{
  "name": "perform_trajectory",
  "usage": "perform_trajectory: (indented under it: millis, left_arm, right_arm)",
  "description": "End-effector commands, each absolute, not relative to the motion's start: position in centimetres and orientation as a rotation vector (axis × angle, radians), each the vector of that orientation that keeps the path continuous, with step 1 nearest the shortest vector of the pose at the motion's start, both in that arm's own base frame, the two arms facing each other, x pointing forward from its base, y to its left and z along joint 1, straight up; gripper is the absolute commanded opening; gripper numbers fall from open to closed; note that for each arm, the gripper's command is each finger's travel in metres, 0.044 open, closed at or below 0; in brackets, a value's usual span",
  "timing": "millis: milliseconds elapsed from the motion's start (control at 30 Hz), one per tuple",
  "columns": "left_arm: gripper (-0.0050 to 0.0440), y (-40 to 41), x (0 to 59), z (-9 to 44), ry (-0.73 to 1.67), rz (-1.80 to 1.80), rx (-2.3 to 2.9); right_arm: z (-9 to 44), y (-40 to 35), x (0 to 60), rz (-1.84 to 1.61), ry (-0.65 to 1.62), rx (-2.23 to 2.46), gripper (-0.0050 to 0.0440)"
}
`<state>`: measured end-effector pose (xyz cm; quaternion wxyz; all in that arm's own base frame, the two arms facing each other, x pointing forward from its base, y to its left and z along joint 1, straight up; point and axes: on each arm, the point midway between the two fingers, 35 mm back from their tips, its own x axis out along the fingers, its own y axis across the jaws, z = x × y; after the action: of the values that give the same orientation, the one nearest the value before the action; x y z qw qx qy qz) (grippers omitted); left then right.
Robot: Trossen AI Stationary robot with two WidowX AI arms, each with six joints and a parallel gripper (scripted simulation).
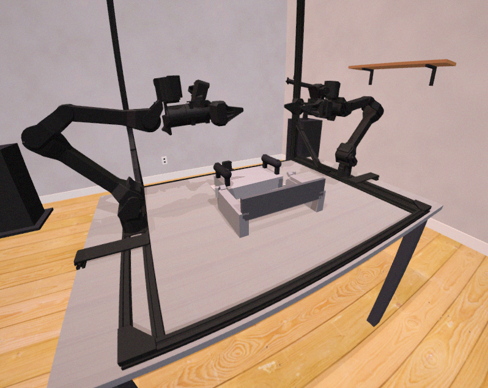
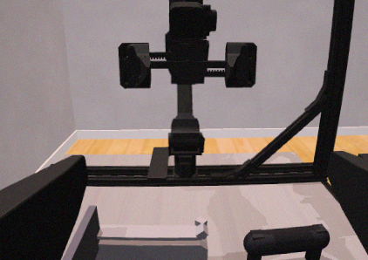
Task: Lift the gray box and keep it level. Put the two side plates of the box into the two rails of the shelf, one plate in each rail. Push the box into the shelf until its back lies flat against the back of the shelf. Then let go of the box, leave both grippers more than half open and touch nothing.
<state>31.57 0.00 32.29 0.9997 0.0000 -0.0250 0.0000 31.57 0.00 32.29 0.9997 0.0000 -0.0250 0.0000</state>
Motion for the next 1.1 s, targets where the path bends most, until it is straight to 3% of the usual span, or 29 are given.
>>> perform_trajectory:
  millis: [0, 533, 600, 700, 1067]
  left_arm:
    - [0.0440, 0.0, 31.6, 32.3, -0.050, 0.000, 0.000]
    - [0.0440, 0.0, 31.6, 32.3, -0.050, 0.000, 0.000]
    - [0.0392, 0.0, 31.6, 32.3, -0.048, 0.000, -0.002]
    - [0.0380, -0.2, 31.9, 32.1, -0.029, -0.006, -0.030]
    - [0.0380, -4.1, 35.1, 28.5, 0.302, -0.024, -0.438]
  right_arm:
    - [32.3, 0.0, 31.6, 0.000, -0.050, 0.000, 0.0440]
    - [32.3, 0.0, 31.6, 0.000, -0.050, 0.000, 0.0440]
    - [32.3, 0.0, 31.6, 0.000, -0.049, 0.002, 0.0392]
    - [32.1, 0.2, 31.9, 0.005, -0.029, 0.030, 0.0380]
    - [28.6, 3.5, 35.5, 0.010, 0.293, 0.448, 0.0380]
